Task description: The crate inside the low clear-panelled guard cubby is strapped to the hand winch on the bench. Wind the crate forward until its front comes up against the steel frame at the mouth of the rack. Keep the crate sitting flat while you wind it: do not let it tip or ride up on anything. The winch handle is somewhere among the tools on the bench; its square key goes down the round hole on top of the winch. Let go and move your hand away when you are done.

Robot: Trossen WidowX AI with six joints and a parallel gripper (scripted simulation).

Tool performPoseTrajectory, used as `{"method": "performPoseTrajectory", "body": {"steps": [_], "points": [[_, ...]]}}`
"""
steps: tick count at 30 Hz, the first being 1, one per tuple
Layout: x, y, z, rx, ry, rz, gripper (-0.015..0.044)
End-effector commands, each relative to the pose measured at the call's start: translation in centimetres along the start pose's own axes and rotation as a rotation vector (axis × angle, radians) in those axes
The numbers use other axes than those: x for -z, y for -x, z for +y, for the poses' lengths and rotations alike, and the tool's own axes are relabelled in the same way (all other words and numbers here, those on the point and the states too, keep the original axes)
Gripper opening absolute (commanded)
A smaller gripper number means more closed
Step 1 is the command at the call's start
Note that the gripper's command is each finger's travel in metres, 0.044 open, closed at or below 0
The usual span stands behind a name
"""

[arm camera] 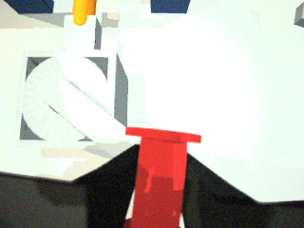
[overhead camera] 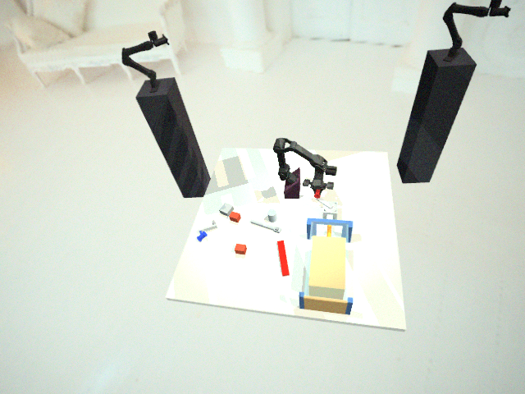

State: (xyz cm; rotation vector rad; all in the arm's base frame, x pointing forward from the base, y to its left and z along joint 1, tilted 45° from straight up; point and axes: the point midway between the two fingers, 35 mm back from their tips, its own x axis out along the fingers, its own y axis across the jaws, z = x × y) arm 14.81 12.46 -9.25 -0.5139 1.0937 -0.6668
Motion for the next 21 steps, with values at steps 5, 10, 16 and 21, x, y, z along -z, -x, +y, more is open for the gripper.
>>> {"method": "performPoseTrajectory", "body": {"steps": [5, 10, 16, 21], "points": [[-1.6, -0.9, -0.7, 0.017, -0.005, -0.027, 0.0000], [-2.1, -1.1, -0.9, 0.017, -0.005, -0.028, 0.0000], [-2.8, -1.4, -1.1, 0.018, -0.005, -0.028, 0.0000], [-3.5, -1.7, -1.2, 0.018, -0.006, -0.029, 0.0000]]}}
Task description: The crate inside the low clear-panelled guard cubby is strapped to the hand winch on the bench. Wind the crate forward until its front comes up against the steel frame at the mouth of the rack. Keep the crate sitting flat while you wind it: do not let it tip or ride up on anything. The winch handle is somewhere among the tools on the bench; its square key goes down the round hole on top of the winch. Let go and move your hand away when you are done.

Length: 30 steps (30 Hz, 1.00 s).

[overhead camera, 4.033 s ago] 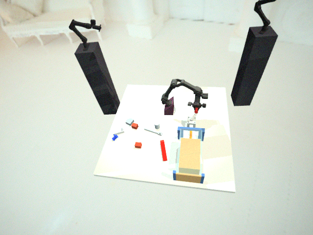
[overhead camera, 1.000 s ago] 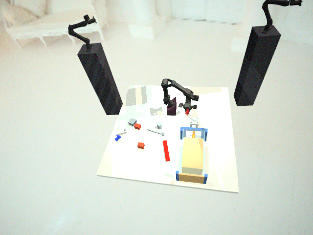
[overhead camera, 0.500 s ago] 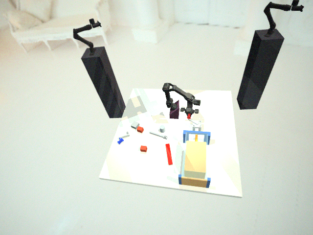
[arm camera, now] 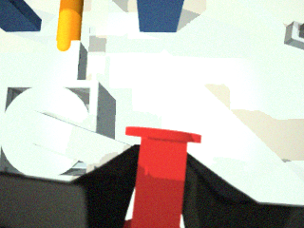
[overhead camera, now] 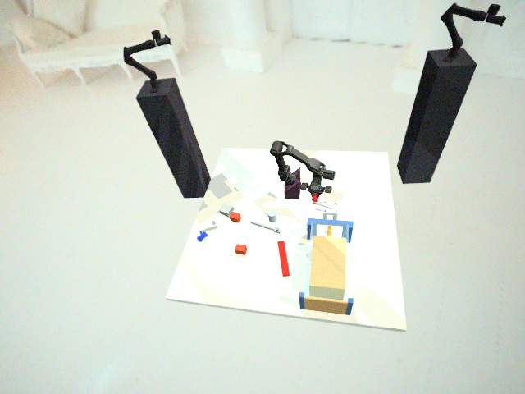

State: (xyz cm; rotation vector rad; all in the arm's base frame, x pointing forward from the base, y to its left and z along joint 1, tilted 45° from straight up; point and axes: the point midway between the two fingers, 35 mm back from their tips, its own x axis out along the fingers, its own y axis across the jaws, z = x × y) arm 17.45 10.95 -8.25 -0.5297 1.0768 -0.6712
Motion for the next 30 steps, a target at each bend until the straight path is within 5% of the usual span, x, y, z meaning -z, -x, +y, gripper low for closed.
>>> {"method": "performPoseTrajectory", "body": {"steps": [1, 30], "points": [[-0.8, -0.5, -0.1, 0.005, -0.010, -0.012, 0.0000], [-4.3, -2.1, 0.2, 0.006, -0.011, -0.014, 0.0000]]}}
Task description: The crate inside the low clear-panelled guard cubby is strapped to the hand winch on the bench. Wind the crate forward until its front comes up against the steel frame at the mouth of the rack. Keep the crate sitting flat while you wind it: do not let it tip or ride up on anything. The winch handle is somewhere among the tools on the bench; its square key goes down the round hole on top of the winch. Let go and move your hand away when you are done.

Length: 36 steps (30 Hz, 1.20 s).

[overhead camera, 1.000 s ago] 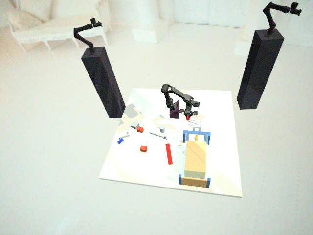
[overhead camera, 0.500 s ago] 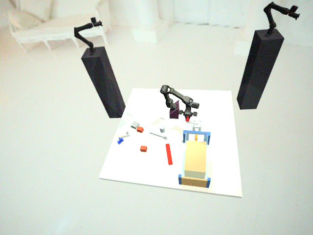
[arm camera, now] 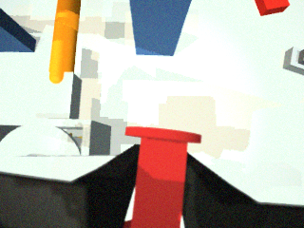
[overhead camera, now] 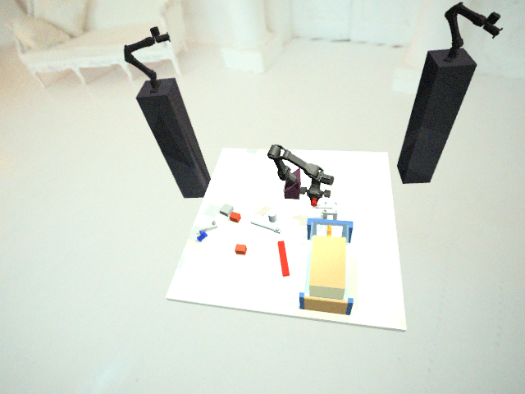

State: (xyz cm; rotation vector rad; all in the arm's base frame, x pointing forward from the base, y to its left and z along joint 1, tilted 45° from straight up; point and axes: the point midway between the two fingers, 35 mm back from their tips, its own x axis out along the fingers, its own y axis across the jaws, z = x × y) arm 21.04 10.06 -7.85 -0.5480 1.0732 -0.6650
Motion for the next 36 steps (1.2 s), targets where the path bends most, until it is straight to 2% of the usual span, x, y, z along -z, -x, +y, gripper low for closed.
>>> {"method": "performPoseTrajectory", "body": {"steps": [1, 36], "points": [[-1.0, -0.6, 0.2, 0.001, -0.026, -0.005, 0.0000], [-4.7, -2.2, 2.4, 0.002, -0.029, -0.008, 0.0000]]}}
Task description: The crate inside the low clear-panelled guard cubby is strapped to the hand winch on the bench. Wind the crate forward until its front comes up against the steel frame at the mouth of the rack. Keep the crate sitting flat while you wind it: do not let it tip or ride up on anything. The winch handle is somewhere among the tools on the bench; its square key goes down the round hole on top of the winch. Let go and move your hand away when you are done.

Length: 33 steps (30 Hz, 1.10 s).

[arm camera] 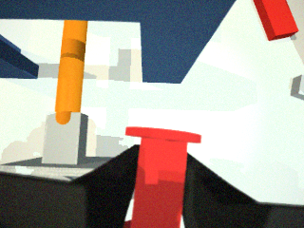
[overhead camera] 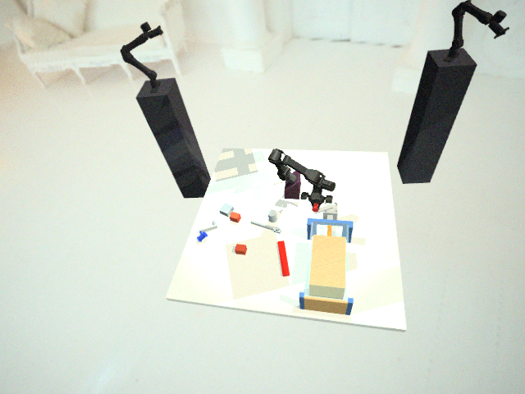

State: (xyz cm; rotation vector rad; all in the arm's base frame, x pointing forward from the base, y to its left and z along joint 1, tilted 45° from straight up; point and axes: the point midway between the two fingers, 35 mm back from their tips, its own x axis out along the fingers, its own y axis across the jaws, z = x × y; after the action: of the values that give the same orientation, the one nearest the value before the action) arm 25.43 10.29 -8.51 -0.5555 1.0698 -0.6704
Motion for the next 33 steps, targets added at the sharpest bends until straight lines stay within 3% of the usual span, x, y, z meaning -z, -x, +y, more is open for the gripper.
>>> {"method": "performPoseTrajectory", "body": {"steps": [1, 33], "points": [[-1.0, -0.6, 0.9, -0.007, -0.031, -0.005, 0.0000], [-3.2, -1.5, 4.2, -0.008, -0.034, -0.007, 0.0000]]}}
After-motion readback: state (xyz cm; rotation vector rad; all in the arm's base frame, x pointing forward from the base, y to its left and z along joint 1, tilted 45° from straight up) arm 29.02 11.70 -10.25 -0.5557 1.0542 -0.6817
